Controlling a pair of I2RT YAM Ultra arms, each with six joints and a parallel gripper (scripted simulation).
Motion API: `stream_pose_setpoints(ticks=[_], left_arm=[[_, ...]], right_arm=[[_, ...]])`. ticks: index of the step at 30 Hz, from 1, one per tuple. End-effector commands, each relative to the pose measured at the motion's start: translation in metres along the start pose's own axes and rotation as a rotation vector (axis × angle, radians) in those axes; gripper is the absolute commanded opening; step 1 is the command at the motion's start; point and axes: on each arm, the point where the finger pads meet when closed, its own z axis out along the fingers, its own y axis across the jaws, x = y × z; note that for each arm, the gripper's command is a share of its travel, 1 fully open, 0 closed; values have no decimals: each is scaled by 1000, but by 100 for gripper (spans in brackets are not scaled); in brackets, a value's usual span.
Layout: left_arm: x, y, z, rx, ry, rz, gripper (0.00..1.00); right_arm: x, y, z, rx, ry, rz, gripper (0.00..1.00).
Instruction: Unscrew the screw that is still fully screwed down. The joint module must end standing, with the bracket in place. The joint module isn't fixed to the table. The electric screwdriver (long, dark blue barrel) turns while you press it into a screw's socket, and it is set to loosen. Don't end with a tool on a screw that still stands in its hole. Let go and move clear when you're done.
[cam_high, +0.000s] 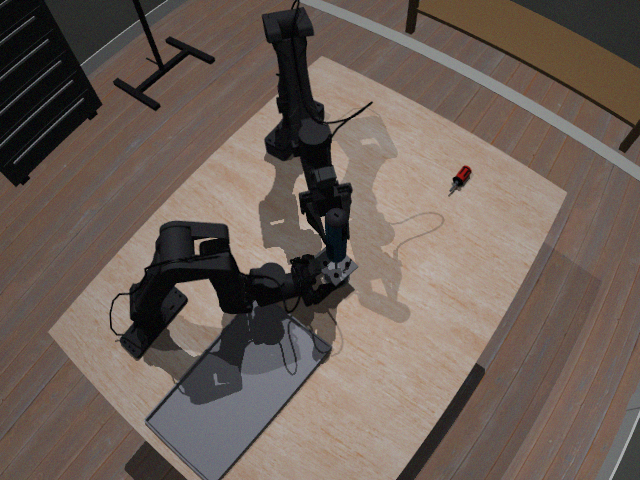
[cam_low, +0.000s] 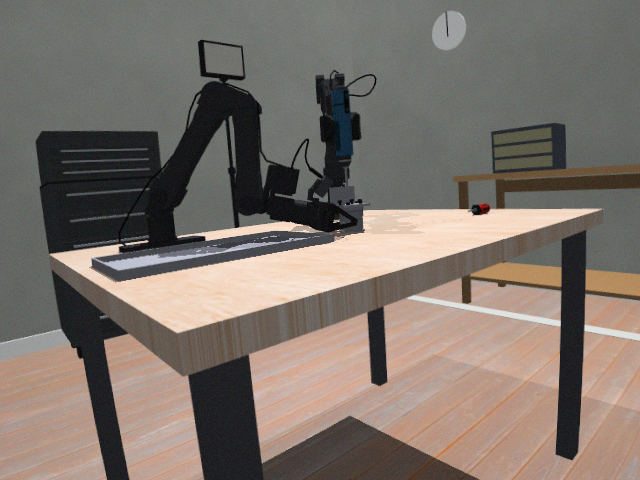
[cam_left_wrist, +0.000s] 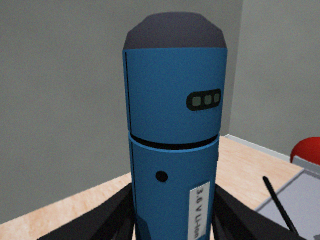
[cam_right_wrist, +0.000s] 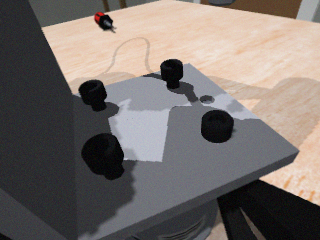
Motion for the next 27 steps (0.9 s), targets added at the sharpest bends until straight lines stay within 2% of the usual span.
stream_pose_setpoints(ticks=[1,6,10,14,27], left_arm=[[-42,1,-4,-2,-143,-5,42],[-51,1,-2,-2,-164,-5,42],[-25,1,0,-2,-112,-5,42],[-36,1,1,-2,-141,-5,42],[-37,0,-1,-2,-148,-5,42]], right_arm=[[-2,0,1,3,-1,3,59],[-2,0,1,3,-1,3,59],[-2,0,1,3,-1,3,59],[-2,0,1,3,-1,3,59],[-2,0,1,3,-1,3,59]])
